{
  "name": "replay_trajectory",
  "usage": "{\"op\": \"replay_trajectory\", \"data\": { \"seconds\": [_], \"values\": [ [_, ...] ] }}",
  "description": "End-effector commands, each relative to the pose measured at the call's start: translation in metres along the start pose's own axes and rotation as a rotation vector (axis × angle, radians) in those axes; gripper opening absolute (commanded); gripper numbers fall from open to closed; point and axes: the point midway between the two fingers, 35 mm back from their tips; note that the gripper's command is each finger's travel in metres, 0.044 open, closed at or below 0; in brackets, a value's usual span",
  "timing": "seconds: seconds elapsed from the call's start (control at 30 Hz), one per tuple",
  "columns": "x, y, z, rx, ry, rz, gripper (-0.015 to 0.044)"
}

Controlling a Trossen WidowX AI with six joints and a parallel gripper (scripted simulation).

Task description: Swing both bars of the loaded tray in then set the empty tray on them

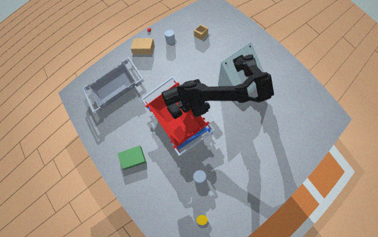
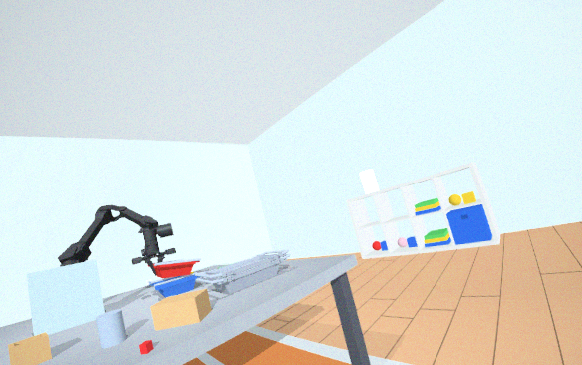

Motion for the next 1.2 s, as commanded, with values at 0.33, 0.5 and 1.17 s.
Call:
{"op": "replay_trajectory", "data": {
  "seconds": [0.33,0.5,1.17],
  "values": [
    [0.0058,-0.0010,-0.0071,0.001,-0.028,-0.008,0.0000],
    [0.0058,-0.0010,-0.0071,0.001,-0.028,-0.008,0.0000],
    [0.0028,-0.0002,-0.0051,0.000,-0.010,-0.003,0.0000]
  ]
}}
Point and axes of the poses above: the point midway between the two fingers, 35 mm back from their tips, its own z axis back along the fingers, its own x axis across the jaws, y = z × x, and after that the axes turned 4 degrees about -z, right-handed
